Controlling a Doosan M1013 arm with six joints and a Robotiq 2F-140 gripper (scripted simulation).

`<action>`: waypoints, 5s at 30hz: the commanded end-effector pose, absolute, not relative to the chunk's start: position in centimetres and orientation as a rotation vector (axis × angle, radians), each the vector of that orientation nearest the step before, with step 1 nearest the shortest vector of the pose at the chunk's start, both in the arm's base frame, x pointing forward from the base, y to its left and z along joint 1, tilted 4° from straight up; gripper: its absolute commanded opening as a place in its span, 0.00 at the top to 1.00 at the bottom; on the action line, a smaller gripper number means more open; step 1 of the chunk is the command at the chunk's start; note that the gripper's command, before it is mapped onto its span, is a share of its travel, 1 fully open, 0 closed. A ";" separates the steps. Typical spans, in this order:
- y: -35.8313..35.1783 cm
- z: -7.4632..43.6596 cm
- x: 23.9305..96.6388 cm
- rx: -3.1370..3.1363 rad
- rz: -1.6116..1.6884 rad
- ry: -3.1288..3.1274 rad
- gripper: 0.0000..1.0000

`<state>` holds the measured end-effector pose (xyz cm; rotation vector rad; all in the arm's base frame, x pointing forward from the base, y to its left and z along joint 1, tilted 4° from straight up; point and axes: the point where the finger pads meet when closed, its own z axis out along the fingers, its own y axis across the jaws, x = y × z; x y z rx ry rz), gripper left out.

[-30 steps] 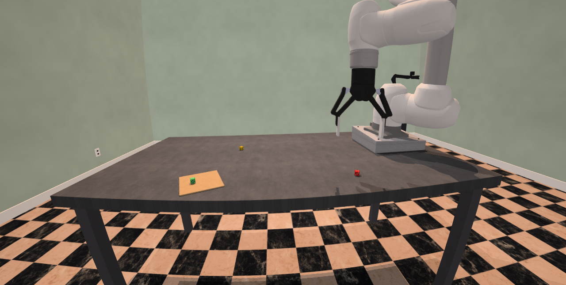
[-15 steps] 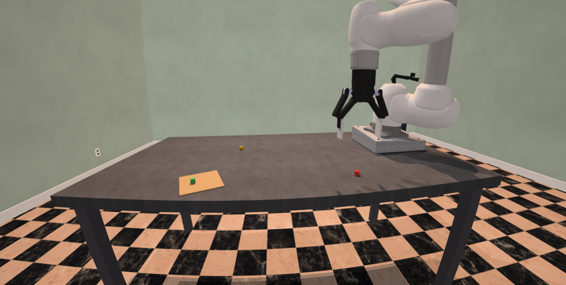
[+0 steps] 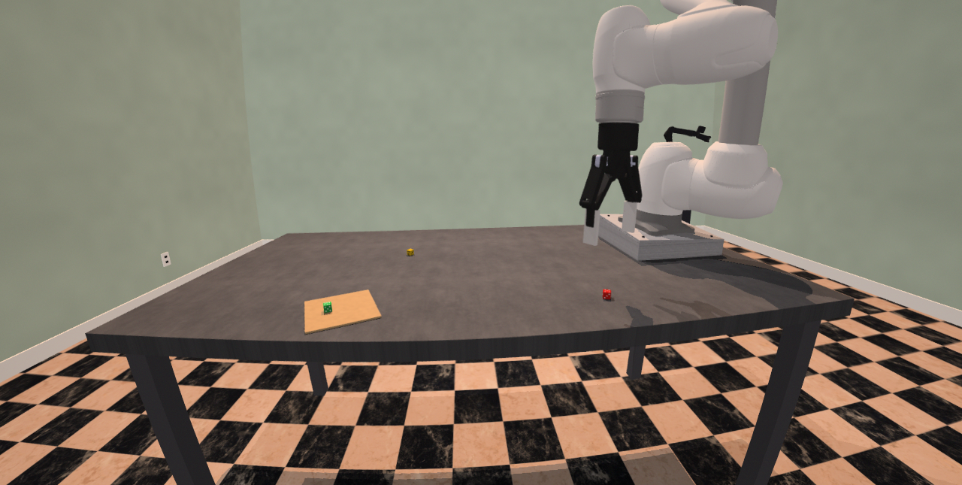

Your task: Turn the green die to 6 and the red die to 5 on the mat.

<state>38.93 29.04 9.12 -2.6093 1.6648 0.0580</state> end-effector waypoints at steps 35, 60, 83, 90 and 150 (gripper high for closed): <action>28.9 6.6 38.4 -3.048 0.021 -0.351 0.00; 28.8 5.4 38.2 -2.756 -0.013 -1.339 0.00; 28.8 5.4 38.2 -2.755 -0.013 -1.342 0.73; 28.8 5.4 38.2 -2.755 -0.013 -1.342 0.73; 29.1 0.5 38.1 -2.754 -0.013 -1.342 0.73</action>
